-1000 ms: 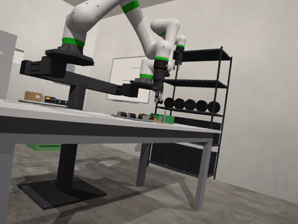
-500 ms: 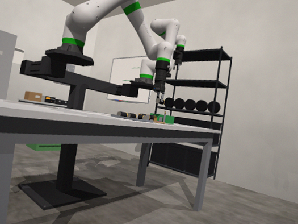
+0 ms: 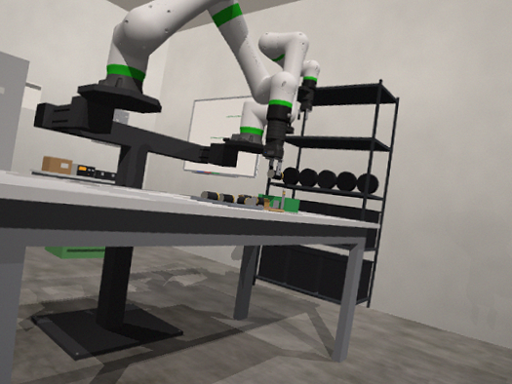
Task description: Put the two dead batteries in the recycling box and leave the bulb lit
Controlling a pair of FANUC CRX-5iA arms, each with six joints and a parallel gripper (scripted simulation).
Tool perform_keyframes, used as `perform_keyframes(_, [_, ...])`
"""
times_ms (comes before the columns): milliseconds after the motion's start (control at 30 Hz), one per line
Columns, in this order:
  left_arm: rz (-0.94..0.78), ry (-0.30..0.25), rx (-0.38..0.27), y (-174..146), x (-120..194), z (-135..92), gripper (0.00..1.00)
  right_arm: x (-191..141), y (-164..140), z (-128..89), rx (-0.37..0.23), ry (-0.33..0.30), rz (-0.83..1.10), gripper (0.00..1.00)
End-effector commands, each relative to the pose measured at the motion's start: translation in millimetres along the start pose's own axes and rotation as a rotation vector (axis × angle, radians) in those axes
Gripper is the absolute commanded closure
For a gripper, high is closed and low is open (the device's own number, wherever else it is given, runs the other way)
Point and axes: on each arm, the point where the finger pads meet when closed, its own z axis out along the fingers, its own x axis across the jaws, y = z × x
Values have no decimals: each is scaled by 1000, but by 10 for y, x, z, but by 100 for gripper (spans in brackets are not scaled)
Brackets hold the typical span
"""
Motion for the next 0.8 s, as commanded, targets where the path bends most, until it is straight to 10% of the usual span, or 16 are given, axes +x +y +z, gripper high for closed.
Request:
perform_keyframes(0, [0,0,-2,2,-1,-9,0,5,-9,164,2,1,0,43])
perform_keyframes(767, [0,0,-2,2,-1,-9,0,5,-9,301,2,1,0,43])
